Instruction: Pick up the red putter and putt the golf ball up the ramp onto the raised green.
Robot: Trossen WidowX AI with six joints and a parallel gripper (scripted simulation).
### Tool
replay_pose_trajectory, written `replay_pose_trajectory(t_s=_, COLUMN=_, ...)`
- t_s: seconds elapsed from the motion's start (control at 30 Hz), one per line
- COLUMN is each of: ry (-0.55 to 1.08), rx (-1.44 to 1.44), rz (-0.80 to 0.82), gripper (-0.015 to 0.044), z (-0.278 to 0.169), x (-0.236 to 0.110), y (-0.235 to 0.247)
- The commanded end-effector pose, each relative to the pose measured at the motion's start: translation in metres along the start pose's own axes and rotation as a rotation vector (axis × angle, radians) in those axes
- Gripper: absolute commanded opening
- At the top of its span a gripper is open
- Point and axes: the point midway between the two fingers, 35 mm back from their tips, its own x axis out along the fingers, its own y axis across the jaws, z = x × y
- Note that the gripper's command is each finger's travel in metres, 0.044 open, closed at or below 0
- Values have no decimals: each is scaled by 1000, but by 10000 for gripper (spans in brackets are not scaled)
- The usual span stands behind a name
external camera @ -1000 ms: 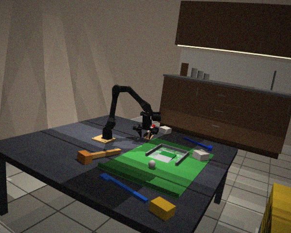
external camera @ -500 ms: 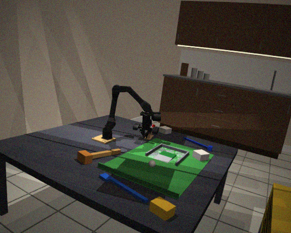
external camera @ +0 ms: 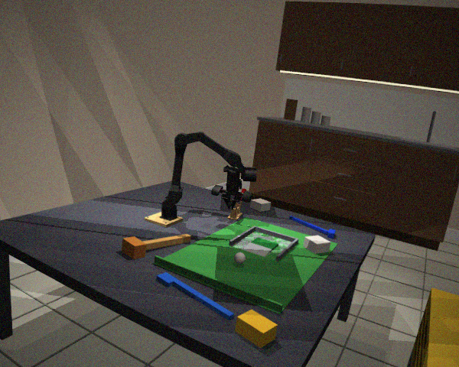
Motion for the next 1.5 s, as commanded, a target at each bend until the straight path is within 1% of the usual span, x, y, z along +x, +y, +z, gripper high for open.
replay_pose_trajectory(t_s=0.0, ry=-14, rx=-6, rz=-13, gripper=0, z=9, x=-29, y=0)
replay_pose_trajectory(t_s=0.17, ry=-14, rx=-6, rz=-13, gripper=0, z=14, x=-52, y=4)
replay_pose_trajectory(t_s=0.3, ry=-14, rx=-6, rz=-13, gripper=0, z=14, x=-52, y=4)
replay_pose_trajectory(t_s=0.33, ry=-2, rx=3, rz=-9, gripper=0, z=10, x=-44, y=2)
replay_pose_trajectory(t_s=0.4, ry=1, rx=34, rz=-17, gripper=0, z=4, x=-46, y=-1)
replay_pose_trajectory(t_s=0.93, ry=44, rx=395, rz=-109, gripper=0, z=-77, x=-77, y=-36)
replay_pose_trajectory(t_s=1.47, ry=98, rx=810, rz=-191, gripper=0, z=-171, x=-107, y=-47)
